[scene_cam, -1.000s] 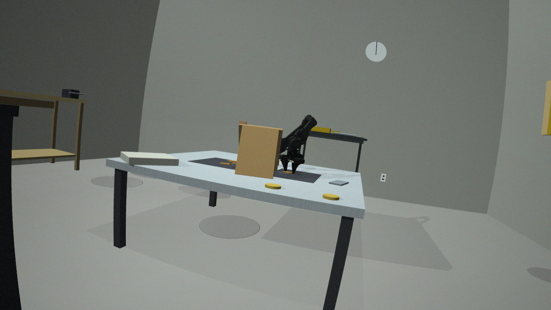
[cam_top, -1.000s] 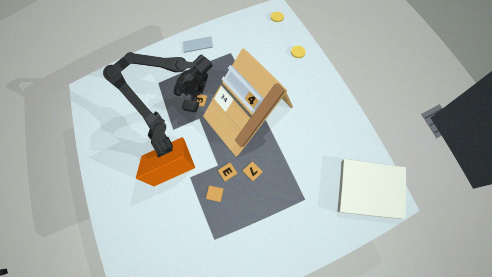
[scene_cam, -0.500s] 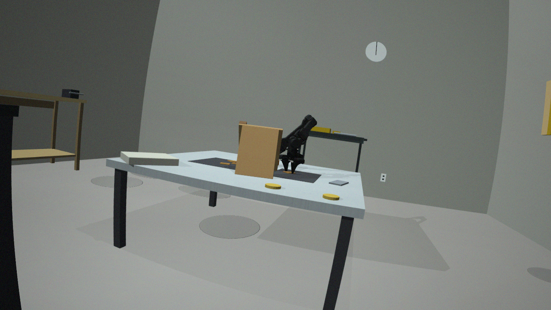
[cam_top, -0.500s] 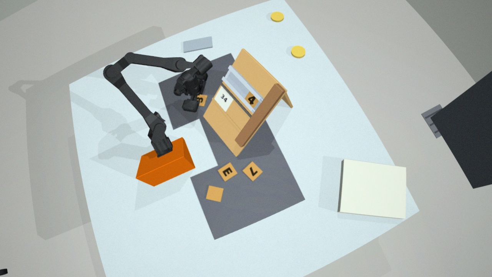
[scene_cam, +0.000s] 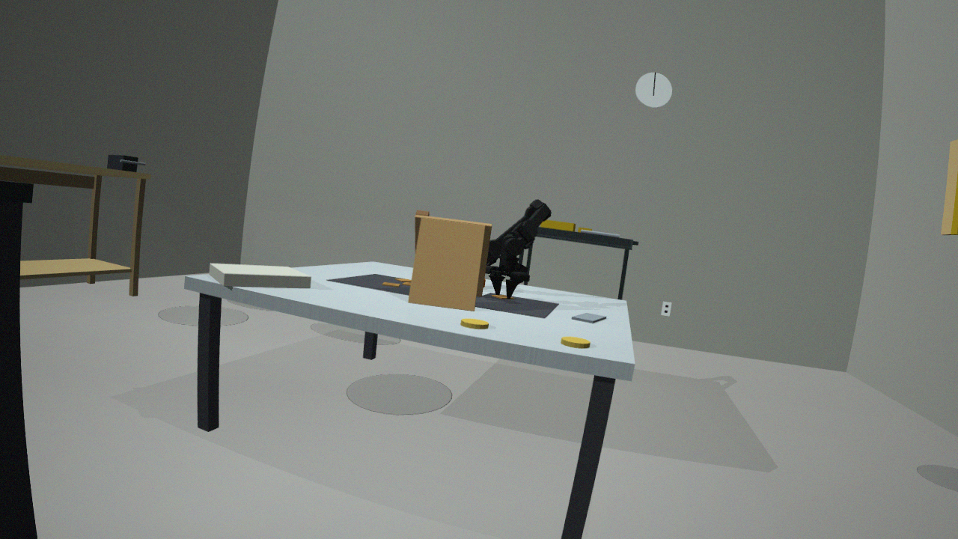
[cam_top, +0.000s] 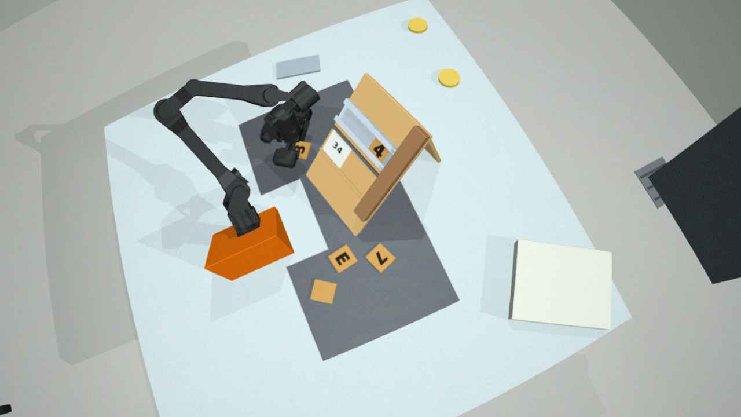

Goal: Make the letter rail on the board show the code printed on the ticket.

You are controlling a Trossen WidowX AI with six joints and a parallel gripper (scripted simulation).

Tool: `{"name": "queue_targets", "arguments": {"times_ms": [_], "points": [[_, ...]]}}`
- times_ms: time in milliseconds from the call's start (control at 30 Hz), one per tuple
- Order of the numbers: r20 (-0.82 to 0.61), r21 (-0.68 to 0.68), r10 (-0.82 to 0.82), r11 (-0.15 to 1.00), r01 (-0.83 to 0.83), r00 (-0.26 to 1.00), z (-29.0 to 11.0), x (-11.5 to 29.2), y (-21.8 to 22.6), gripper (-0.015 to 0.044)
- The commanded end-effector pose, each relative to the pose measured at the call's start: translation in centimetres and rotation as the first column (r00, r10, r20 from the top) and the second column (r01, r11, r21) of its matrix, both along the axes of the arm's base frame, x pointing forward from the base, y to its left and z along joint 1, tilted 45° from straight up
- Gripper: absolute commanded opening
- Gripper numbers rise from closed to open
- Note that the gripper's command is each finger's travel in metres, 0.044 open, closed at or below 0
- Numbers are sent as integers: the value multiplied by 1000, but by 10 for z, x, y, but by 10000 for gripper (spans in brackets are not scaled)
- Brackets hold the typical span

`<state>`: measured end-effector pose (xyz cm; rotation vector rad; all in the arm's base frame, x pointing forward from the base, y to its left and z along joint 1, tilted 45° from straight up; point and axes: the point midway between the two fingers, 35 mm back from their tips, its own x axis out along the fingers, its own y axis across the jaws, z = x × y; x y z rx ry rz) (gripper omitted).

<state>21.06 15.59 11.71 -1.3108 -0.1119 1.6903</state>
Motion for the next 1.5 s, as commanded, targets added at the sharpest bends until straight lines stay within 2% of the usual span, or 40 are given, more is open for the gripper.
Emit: {"name": "queue_targets", "arguments": {"times_ms": [0,933,1200,1467], "points": [[4,2,3,1000,-3,1000,2,0,-2,0],[-3,-5,-5,1000,5,1000,8,-1,-18,0],[-95,10,-205,978,207,974,17,13,-23,0],[-205,27,-402,909,415,893,28,27,-29,0]]}}
